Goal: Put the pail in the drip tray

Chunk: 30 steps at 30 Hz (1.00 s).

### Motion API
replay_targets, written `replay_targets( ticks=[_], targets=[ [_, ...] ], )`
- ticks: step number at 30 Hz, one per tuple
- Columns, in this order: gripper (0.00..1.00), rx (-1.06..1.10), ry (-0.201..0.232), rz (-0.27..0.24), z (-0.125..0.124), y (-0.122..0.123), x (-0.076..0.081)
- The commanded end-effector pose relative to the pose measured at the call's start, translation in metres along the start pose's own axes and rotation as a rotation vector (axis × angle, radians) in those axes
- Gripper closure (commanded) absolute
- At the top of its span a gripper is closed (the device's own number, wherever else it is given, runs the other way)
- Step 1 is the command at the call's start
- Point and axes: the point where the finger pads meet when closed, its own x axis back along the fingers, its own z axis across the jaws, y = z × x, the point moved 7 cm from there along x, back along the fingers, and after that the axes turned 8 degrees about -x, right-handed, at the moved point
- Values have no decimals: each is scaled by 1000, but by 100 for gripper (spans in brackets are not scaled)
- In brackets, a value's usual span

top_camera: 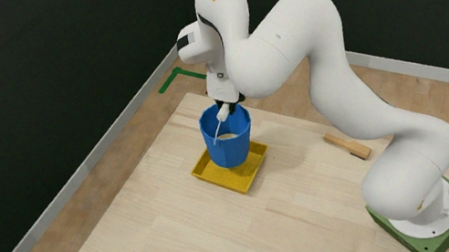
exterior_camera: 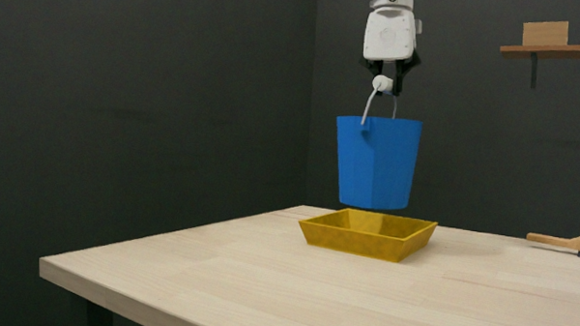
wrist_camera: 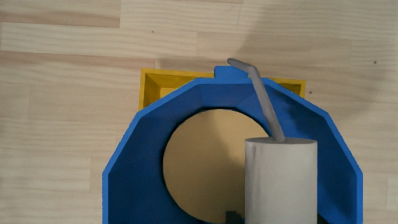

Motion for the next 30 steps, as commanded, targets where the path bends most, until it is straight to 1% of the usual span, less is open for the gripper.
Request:
replay_targets(
  ticks=[1, 13, 30],
  targets=[
    [100, 1, -2, 1, -1, 0, 0],
    [100, 1, -2, 1, -1, 0, -4],
    [100, 1, -2, 1, -1, 0, -16]
  ],
)
